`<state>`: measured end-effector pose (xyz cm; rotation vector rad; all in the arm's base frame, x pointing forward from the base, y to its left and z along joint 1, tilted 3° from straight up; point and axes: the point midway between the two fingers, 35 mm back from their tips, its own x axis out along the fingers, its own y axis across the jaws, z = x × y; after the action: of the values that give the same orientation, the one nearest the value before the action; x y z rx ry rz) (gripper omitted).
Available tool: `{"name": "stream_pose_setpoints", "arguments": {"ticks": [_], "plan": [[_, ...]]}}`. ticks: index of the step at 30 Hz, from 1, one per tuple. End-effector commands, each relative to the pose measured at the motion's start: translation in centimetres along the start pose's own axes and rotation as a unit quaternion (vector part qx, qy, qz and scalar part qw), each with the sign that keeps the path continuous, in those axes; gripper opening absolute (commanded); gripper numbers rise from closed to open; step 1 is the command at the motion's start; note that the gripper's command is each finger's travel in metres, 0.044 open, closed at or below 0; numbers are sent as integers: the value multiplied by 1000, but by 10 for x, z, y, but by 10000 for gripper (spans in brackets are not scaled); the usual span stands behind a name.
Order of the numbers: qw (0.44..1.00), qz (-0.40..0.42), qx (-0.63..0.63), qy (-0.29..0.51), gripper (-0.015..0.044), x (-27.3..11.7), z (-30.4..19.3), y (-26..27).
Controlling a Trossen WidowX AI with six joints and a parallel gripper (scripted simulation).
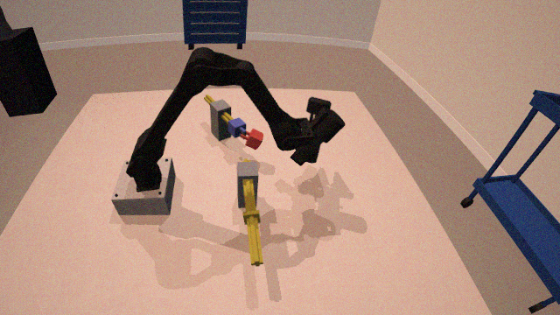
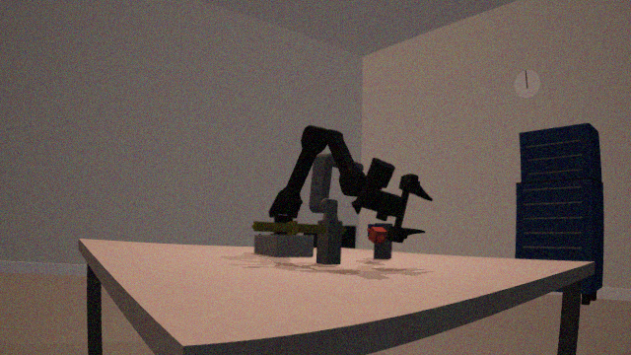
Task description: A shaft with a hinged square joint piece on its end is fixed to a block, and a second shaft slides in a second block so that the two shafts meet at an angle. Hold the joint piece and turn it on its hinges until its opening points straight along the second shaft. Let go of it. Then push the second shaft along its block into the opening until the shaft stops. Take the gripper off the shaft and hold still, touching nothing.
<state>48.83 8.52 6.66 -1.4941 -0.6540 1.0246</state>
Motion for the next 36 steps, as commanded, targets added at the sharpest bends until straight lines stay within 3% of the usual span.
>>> {"name": "stream_pose_setpoints", "arguments": {"ticks": [1, 18, 36], "plan": [[998, 15, 54, 8, 440, 5, -5, 1], [940, 91, 323, 52, 440, 23, -11, 8], [793, 164, 572, 135, 440, 32, -8, 19]]}}
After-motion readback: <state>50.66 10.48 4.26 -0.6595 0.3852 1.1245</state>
